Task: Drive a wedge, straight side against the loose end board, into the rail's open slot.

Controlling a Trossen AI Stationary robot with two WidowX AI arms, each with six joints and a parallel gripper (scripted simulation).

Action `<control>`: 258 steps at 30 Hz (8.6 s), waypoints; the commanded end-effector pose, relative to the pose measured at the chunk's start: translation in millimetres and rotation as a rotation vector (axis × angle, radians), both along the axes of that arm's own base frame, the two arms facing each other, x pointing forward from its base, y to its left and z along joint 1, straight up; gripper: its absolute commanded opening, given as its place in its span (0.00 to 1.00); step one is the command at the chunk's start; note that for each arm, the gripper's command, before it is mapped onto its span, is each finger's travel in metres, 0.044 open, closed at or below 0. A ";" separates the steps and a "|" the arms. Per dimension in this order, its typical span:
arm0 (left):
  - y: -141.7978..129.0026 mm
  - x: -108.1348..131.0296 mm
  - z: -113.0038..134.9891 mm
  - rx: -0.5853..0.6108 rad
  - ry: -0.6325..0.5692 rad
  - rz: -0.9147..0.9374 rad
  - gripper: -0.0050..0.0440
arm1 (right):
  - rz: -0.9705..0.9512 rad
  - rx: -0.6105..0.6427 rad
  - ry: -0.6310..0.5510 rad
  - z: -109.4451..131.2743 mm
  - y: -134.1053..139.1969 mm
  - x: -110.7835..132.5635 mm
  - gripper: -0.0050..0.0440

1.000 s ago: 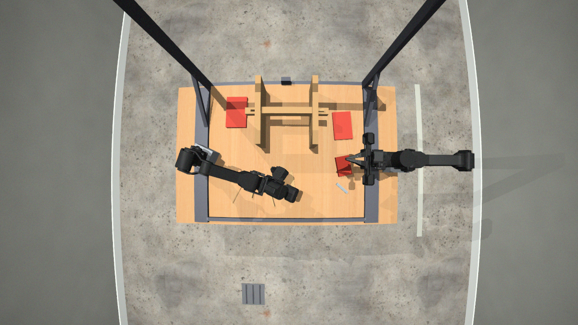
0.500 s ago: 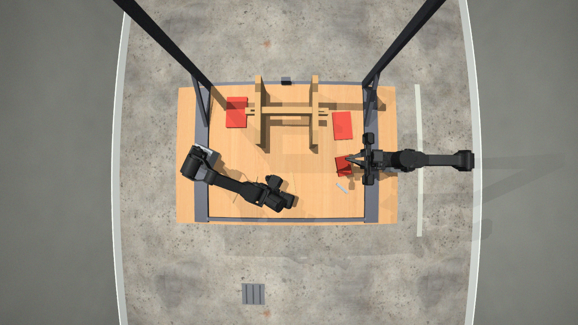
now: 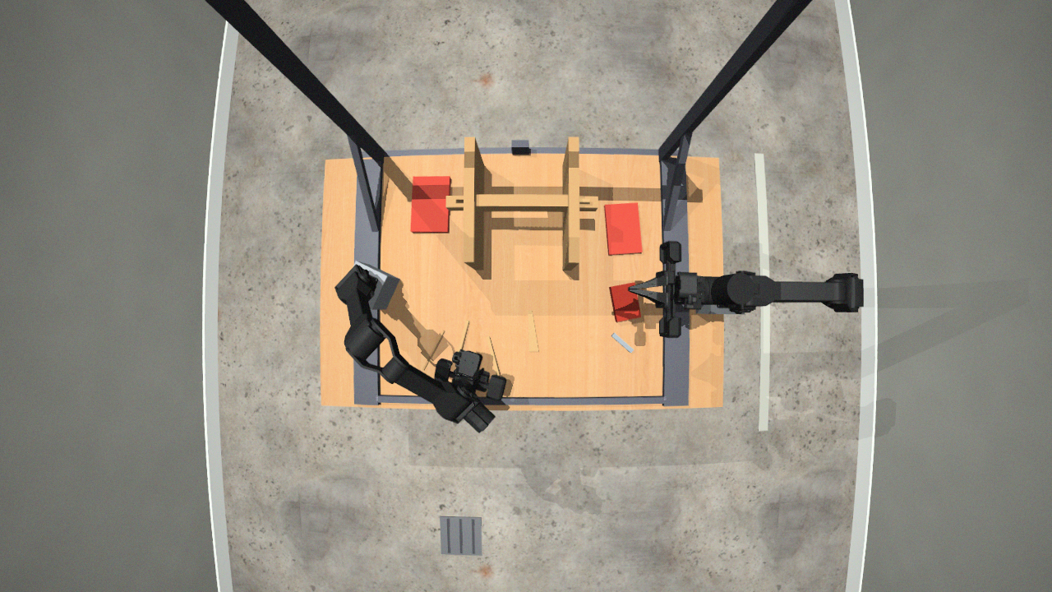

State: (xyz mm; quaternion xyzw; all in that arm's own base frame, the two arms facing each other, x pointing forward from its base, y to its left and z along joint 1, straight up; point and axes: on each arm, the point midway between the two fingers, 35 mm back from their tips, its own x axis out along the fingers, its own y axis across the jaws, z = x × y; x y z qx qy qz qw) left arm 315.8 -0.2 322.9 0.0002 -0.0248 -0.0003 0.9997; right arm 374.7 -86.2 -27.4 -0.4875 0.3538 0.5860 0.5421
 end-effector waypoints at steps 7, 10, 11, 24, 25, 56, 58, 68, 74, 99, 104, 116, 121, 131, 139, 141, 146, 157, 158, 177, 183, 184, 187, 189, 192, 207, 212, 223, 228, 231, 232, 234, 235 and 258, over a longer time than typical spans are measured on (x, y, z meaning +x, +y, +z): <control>0.5 -1.1 13.2 0.000 -0.028 -0.001 0.00 | 0.056 0.263 0.132 -13.7 -38.2 -38.9 0.31; 0.5 -1.1 13.2 0.000 -0.028 -0.001 0.00 | 0.054 0.321 0.145 -16.1 -43.7 -47.5 0.31; 0.5 -1.2 13.2 0.000 -0.028 -0.001 0.00 | 0.052 0.335 0.148 -16.6 -45.0 -49.8 0.31; 0.5 -1.2 13.2 0.000 -0.028 -0.001 0.00 | 0.051 0.344 0.167 -18.6 -42.6 -53.9 0.31; 0.5 -1.2 13.2 0.000 -0.028 -0.001 0.00 | 0.049 0.344 0.167 -18.6 -43.3 -54.2 0.31; 0.5 -1.1 13.2 0.000 -0.028 -0.001 0.00 | 0.041 0.362 0.169 -36.1 -24.8 -61.5 0.31; 0.5 -1.2 13.2 0.000 -0.028 -0.001 0.00 | 0.041 0.361 0.167 -38.2 -23.3 -61.3 0.31; 0.5 -1.2 13.2 0.000 -0.028 -0.001 0.00 | 0.042 0.355 0.156 -44.2 -17.0 -61.1 0.31; 0.5 -1.1 13.2 0.000 -0.028 -0.001 0.00 | 0.041 0.363 0.170 -56.4 -9.2 -64.5 0.31; 0.5 -1.2 13.2 0.000 -0.028 -0.001 0.00 | 0.042 0.337 0.135 -42.1 -15.8 -56.8 0.12; 0.5 -1.2 13.2 0.000 -0.028 -0.001 0.00 | 0.041 0.339 0.140 -37.7 -14.8 -59.0 0.12; 0.5 -1.2 13.2 0.000 -0.028 -0.001 0.00 | 0.041 0.338 0.139 -20.4 -14.9 -59.4 0.12; 0.5 -1.2 13.2 0.000 -0.028 -0.001 0.00 | 0.041 0.337 0.137 -17.1 -15.1 -58.8 0.12; 0.5 -1.2 13.2 0.000 -0.028 -0.001 0.00 | 0.041 0.333 0.132 -1.2 -16.1 -57.7 0.12; 0.5 -1.2 13.2 0.000 -0.028 -0.001 0.00 | 0.041 0.333 0.132 6.8 -15.9 -58.1 0.12; 0.5 -1.1 13.2 0.000 -0.028 -0.001 0.00 | 0.041 0.333 0.132 10.2 -15.9 -58.2 0.12; 0.5 -1.1 13.2 0.000 -0.028 -0.001 0.00 | 0.041 0.333 0.131 13.8 -15.8 -58.2 0.12; 0.5 -1.1 13.2 0.000 -0.028 -0.001 0.00 | 0.326 0.141 0.082 41.9 34.3 -25.3 0.12; 0.5 -1.1 13.2 0.000 -0.028 -0.001 0.00 | 0.359 0.119 0.078 45.3 40.7 -22.8 0.12; 0.5 -1.1 13.2 0.000 -0.028 -0.001 0.00 | 0.847 -0.235 -0.156 130.1 165.9 9.3 0.12; 0.5 -1.1 13.2 0.000 -0.028 -0.001 0.00 | 1.003 -0.344 -0.267 164.3 217.2 3.7 0.12; 0.5 -1.1 13.2 0.000 -0.028 -0.001 0.00 | 1.027 -0.361 -0.289 170.8 225.6 1.7 0.12; 0.5 -1.1 13.2 0.000 -0.028 -0.001 0.00 | 1.027 -0.362 -0.266 163.5 223.5 2.2 0.12; 0.5 -1.2 13.2 0.000 -0.028 -0.001 0.00 | 1.063 -0.386 -0.327 181.9 239.1 -2.3 0.12; 0.5 -1.1 13.2 0.000 -0.028 -0.001 0.00 | 1.130 -0.436 -0.398 201.5 262.8 -11.3 0.12; 0.5 -1.1 13.2 0.000 -0.028 -0.001 0.00 | 1.335 -0.557 -0.726 286.6 348.4 -70.6 0.12; 0.5 -1.1 13.2 0.000 -0.028 -0.001 0.00 | 1.428 -0.616 -0.770 291.0 365.7 -109.7 0.12; 0.5 -1.2 13.2 0.000 -0.028 -0.001 0.00 | 1.444 -0.668 -0.920 311.0 375.7 -162.8 0.12; 0.5 -1.2 13.2 0.000 -0.028 -0.001 0.00 | 1.470 -0.699 -1.034 321.2 375.4 -203.4 0.12; 0.5 -1.2 13.2 0.000 -0.028 -0.001 0.00 | 1.479 -0.709 -1.098 326.3 372.9 -223.5 0.12; 0.5 -1.1 13.2 0.000 -0.028 -0.001 0.00 | 1.481 -0.710 -1.120 328.1 371.8 -230.0 0.12; 0.5 -1.2 13.2 0.000 -0.028 -0.001 0.00 | 1.485 -0.713 -1.164 330.9 369.3 -242.5 0.12; 0.5 -1.2 13.2 0.000 -0.028 -0.001 0.00 | 1.486 -0.713 -1.187 332.6 367.8 -248.6 0.12; 0.5 -1.1 13.2 0.000 -0.028 -0.001 0.00 | 1.509 -0.702 -1.147 266.5 375.4 -240.4 0.12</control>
